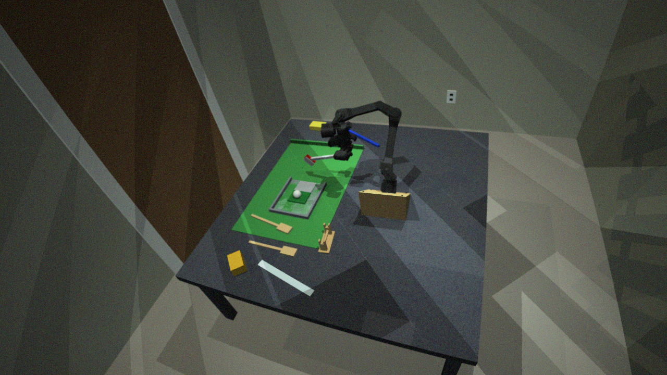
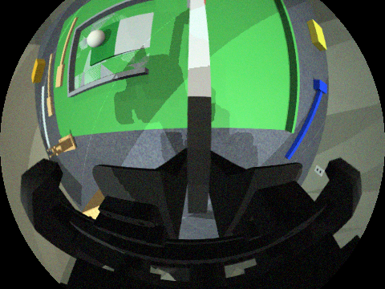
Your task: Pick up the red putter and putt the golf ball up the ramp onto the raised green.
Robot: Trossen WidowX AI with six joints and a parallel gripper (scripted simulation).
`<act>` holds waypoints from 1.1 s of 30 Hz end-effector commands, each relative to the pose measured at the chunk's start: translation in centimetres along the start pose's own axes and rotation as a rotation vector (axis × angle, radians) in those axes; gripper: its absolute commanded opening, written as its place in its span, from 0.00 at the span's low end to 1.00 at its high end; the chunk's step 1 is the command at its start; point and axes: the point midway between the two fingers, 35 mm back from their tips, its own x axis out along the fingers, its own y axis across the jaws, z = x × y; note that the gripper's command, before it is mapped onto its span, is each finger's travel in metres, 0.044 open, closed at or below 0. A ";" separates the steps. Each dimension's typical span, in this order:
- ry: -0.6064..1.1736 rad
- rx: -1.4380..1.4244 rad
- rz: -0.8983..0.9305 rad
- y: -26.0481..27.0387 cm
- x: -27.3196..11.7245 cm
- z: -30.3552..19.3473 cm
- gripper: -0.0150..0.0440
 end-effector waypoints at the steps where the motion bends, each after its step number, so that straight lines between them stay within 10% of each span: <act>1: -0.004 0.005 0.002 0.0 -1.3 0.0 0.25; 33: -0.002 0.000 0.000 0.0 -0.4 0.0 0.25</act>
